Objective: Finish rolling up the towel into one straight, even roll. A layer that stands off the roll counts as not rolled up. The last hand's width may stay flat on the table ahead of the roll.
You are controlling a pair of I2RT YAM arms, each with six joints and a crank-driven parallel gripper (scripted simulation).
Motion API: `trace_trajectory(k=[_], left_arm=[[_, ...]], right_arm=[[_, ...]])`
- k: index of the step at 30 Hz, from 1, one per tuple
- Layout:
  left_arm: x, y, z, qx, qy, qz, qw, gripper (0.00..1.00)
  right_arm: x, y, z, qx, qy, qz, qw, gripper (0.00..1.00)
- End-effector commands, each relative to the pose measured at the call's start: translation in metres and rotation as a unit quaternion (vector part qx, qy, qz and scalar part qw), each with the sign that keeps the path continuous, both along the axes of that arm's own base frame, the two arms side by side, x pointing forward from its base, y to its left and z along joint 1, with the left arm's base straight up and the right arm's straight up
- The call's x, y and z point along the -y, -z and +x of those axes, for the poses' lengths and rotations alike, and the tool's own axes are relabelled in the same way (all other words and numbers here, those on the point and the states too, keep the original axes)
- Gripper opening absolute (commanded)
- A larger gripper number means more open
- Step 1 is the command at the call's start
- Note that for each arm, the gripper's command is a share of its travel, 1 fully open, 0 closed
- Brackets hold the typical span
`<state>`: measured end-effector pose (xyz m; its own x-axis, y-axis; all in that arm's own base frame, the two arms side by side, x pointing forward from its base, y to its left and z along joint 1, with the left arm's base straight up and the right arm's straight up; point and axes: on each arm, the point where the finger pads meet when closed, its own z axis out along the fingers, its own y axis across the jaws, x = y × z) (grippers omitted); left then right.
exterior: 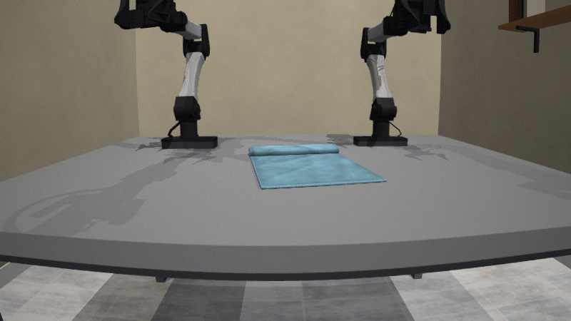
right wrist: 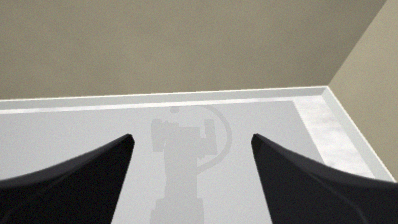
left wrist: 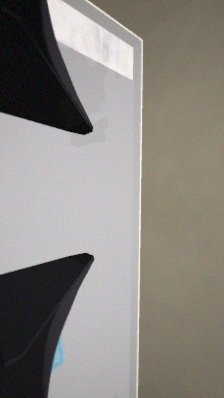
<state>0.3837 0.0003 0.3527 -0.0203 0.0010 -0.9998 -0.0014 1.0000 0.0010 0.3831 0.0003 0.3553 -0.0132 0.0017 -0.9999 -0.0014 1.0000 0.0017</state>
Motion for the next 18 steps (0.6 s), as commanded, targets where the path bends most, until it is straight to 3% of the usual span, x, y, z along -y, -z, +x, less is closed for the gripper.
trace_trajectory(k=[1, 17, 18], left_arm=[[0.0003, -0.0078, -0.0012, 0.010, 0.001, -0.001, 1.000, 1.00], [0.0003, -0.0078, -0.0012, 0.010, 0.001, -0.001, 1.000, 1.00], [0.0002, 0.0002, -0.0002, 0.000, 0.000, 0.000, 1.000, 0.93]], right_arm=[[0.0003, -0.0051, -0.0007, 0.007, 0.001, -0.001, 1.000, 1.00], [0.0003, -0.0051, -0.0007, 0.007, 0.001, -0.001, 1.000, 1.00], [-0.0002, 0.0002, -0.0002, 0.000, -0.001, 0.000, 1.000, 0.93]])
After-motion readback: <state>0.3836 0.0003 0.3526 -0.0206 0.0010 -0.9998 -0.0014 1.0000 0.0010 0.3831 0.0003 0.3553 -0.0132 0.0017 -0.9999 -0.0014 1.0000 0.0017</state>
